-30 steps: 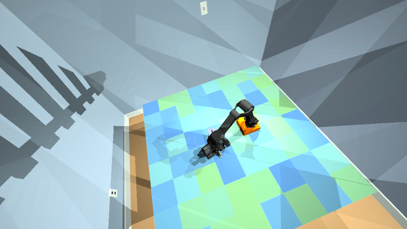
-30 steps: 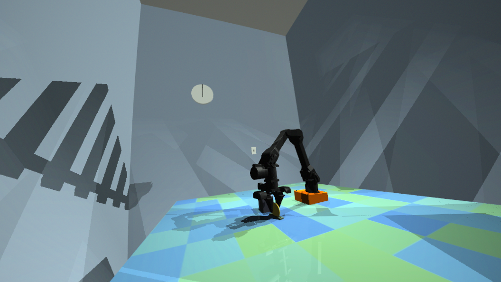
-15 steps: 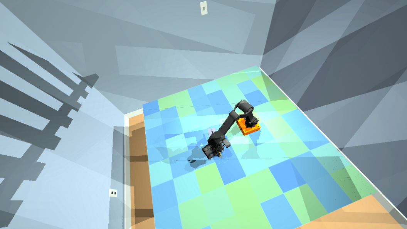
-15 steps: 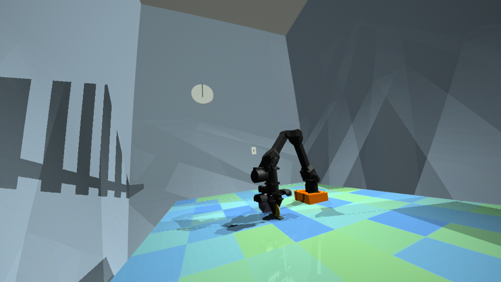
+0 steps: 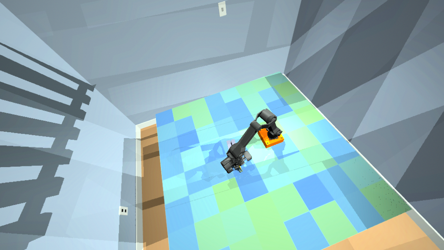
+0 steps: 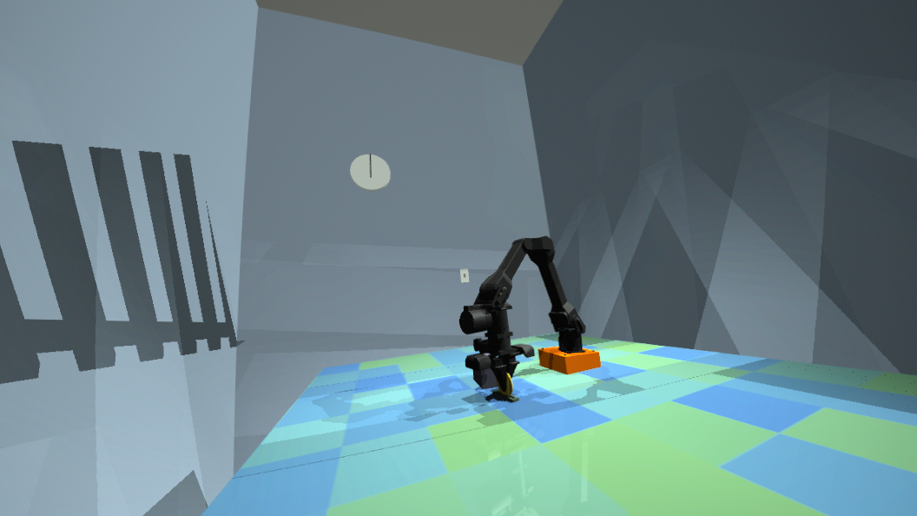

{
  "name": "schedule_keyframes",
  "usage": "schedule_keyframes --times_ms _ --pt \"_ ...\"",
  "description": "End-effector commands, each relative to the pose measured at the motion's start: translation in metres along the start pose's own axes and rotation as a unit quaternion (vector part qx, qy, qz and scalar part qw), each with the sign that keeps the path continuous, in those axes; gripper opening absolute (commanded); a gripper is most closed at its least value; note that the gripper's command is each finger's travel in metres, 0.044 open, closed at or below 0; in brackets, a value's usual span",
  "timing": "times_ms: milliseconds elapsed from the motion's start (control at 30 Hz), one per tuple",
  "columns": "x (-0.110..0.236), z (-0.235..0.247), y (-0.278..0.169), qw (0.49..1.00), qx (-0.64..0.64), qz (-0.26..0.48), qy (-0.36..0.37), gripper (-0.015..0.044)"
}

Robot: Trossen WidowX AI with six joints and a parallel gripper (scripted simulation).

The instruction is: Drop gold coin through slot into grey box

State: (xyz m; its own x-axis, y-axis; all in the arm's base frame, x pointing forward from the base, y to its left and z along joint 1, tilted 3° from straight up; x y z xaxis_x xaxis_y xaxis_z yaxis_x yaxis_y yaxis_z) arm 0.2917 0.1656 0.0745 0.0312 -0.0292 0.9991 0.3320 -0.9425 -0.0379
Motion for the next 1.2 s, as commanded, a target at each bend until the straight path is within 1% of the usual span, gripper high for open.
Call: schedule_keyframes --times_ms 0,1000,1167 --pt "0.011 0.003 -0.001 1.000 -0.002 0.002 0.004 0.0000" --pt "0.087 0.002 0.000 1.000 -0.002 0.002 0.004 0.0000" --pt "0.091 0.001 0.001 1.000 -0.014 0.002 0.004 0.0000"
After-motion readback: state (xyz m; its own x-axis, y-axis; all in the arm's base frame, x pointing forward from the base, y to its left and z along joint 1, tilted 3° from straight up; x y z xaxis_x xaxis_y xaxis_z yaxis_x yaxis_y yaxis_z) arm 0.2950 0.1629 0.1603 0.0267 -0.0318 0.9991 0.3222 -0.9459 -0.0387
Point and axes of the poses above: the point midway between the two fingers, 35 mm back from their tips, its own x axis back along the fingers, its own z axis across the jaws, y = z × x, the point moved 8 cm from there along x, back along the fingers, and after that the axes turned 3 degrees about -x, right-handed, at the moved point
